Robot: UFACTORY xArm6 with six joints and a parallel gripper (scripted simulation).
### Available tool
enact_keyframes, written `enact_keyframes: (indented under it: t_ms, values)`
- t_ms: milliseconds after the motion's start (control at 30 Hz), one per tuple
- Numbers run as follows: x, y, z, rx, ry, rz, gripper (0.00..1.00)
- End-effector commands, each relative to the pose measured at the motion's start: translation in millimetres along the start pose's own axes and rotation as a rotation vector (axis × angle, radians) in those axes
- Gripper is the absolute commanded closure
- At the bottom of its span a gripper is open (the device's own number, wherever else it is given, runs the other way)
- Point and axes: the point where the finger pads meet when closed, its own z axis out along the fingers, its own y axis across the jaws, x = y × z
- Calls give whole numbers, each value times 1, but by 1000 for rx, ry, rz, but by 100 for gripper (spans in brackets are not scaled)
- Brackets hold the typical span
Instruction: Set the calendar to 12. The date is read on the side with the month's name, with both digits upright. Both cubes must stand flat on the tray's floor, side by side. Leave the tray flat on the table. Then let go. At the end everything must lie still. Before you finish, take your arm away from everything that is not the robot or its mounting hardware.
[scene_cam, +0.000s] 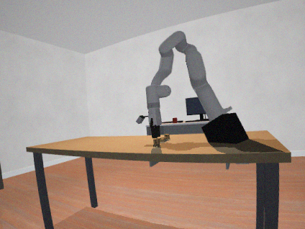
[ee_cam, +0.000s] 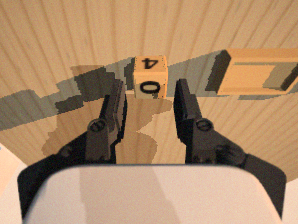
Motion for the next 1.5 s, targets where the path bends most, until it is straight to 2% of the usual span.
enact_keyframes:
  t_ms: [0, 800, 1467]
  values:
    - [1, 0, 0, 1, 2, 0, 53]
    - [1, 0, 24, 1, 3, 0, 53]
    - [1, 0, 26, 1, 2, 0, 53]
